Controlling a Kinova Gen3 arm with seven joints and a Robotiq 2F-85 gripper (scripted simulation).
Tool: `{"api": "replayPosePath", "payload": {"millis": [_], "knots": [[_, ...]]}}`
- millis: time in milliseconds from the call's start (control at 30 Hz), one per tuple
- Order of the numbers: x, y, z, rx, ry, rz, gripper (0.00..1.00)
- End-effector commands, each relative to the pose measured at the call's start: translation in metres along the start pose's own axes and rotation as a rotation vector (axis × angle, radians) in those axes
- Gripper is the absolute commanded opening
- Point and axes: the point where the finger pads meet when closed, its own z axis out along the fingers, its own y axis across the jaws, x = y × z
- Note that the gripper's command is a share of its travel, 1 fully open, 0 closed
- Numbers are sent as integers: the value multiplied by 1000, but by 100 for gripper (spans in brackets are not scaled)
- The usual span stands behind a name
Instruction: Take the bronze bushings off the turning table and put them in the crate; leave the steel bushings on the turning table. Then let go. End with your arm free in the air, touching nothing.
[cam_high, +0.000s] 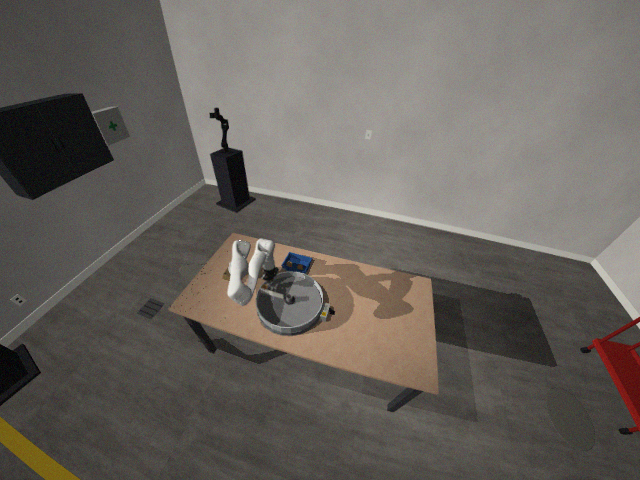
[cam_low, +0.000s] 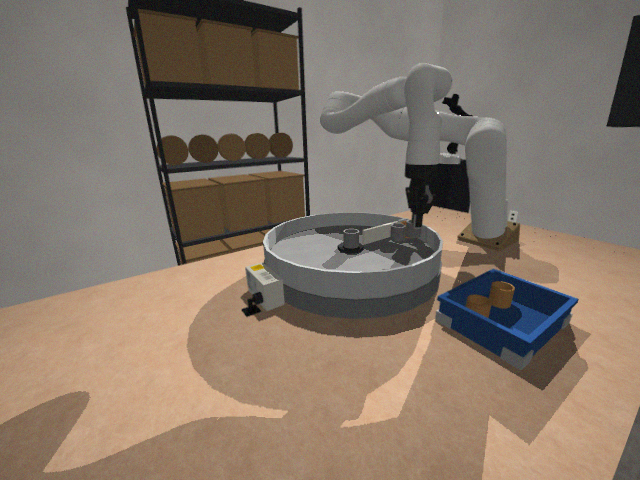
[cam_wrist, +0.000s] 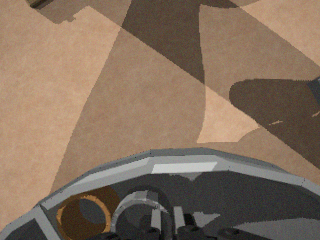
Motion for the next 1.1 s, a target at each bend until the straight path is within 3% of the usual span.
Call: {"api": "replayPosePath", "payload": {"millis": [0, 1067], "knots": [[0, 0, 0, 0, -1, 0, 0], [0, 0, -15, 0, -1, 0, 0]]}}
